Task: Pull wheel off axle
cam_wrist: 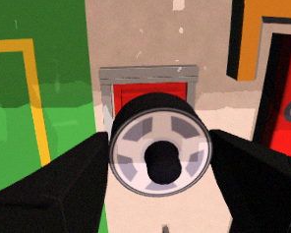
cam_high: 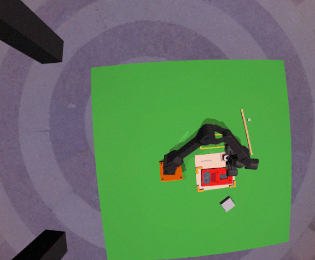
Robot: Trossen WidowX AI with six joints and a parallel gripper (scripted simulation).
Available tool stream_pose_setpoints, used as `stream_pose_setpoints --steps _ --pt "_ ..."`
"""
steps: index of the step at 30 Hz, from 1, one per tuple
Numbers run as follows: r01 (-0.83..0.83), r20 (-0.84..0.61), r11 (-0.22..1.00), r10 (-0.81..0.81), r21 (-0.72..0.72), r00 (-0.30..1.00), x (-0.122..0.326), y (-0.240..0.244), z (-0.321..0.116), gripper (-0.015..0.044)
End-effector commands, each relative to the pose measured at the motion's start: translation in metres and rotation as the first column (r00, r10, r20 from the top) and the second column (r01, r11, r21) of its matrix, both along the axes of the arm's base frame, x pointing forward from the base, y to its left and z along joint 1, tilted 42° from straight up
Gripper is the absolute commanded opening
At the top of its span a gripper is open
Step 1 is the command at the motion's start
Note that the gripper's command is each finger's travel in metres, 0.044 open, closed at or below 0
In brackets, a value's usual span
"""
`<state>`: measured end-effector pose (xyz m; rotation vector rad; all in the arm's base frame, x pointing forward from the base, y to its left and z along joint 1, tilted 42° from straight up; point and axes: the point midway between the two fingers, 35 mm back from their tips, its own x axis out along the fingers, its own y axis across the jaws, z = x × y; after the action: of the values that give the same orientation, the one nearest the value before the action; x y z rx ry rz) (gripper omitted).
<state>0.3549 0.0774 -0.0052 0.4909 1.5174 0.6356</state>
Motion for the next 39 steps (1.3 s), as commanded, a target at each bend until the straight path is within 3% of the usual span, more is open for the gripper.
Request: stream_pose_setpoints --steps 1,39 --pt "-0.003 0.004 1.000 0.003 -0.001 1.000 0.0007 -0.0014 0.0020 0.0000" --pt "-0.002 0.002 1.000 0.002 0.000 1.000 0.0017 -0.0098 0.0111 0.0000"
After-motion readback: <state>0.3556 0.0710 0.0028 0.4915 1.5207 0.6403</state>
